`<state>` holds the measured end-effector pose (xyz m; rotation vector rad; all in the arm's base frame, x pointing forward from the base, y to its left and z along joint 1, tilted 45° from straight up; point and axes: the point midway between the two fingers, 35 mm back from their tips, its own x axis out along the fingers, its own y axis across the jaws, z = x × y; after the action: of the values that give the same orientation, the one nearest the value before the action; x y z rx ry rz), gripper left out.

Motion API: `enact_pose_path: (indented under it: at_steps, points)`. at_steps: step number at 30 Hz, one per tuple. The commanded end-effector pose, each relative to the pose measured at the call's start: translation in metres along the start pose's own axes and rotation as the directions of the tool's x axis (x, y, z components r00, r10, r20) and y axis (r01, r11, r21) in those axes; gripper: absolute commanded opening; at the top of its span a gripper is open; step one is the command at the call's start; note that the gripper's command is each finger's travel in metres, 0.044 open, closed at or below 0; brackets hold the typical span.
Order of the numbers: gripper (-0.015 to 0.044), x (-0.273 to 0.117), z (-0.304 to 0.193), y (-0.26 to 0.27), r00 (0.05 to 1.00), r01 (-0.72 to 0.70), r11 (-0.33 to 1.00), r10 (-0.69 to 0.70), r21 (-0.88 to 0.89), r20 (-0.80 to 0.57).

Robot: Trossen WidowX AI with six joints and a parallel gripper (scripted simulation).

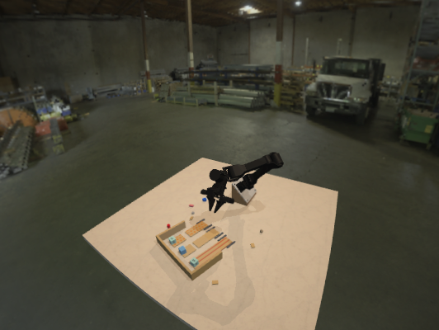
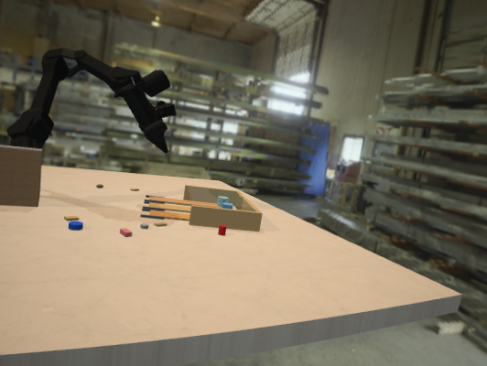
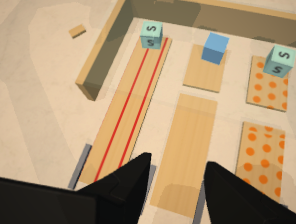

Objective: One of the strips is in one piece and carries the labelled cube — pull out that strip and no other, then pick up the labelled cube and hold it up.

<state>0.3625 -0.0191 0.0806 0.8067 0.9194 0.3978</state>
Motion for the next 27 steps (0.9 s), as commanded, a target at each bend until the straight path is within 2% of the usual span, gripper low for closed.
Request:
enact_pose_path:
  at_steps: [1,3,11,27]
  points:
    - [0.0033,0.037,-0.003,0.021,0.975,0.036,0.998,-0.022,0.060,-0.219]
    - [0.0000,0.050,-0.006,0.032,0.952,0.057,0.995,-0.032,0.076,-0.304]
    - [0.0000,0.089,-0.031,0.078,0.807,0.160,0.983,-0.079,0.088,-0.585]
    - [0.0000,0.097,-0.037,0.084,0.794,0.168,0.982,-0.083,0.086,-0.602]
